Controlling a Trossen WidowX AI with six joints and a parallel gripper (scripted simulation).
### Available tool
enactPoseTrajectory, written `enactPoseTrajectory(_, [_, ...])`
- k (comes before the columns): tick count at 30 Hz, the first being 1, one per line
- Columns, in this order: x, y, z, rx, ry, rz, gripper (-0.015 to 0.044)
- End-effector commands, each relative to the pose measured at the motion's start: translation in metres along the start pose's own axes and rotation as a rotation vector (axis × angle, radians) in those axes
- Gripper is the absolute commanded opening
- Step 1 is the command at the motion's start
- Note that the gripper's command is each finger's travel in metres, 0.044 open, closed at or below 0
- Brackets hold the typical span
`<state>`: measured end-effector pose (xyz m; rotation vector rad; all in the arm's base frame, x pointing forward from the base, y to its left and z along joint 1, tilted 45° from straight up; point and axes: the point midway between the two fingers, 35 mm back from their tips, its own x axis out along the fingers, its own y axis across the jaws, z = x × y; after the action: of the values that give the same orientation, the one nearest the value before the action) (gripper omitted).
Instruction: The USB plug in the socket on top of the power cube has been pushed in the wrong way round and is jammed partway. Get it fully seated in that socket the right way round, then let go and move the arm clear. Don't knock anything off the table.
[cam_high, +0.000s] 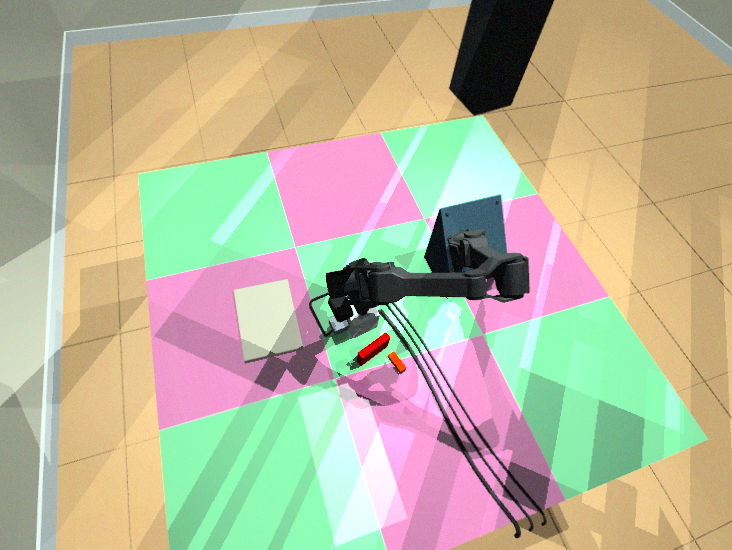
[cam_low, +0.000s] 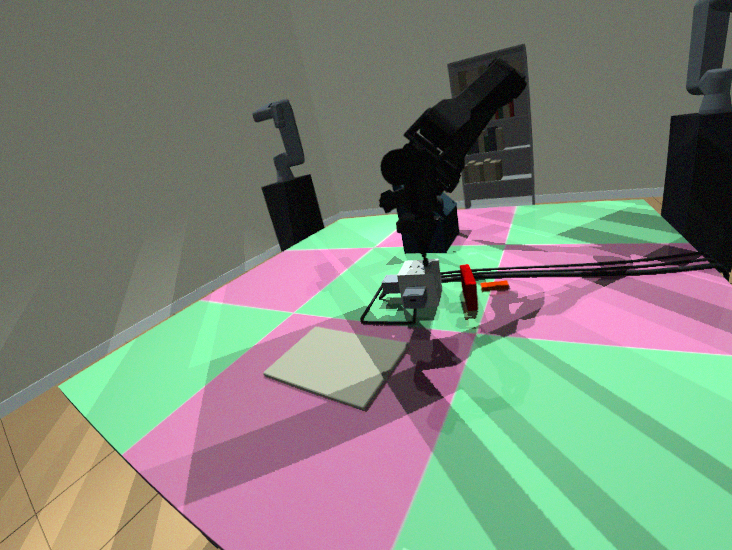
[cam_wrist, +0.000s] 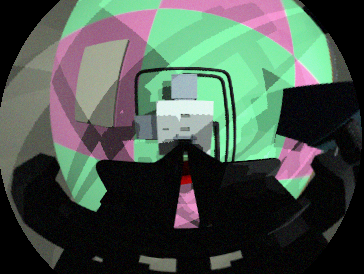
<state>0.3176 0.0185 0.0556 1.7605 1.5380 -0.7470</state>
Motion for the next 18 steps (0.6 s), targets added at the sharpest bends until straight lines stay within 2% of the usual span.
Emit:
enactPoseTrajectory(1, [0.0019,-0.0004,-0.0002,0.0,-0.002,-0.002,0.0])
enactPoseTrajectory(18, [0.004,-0.0004,-0.0005,0.0,-0.002,-0.002,0.0])
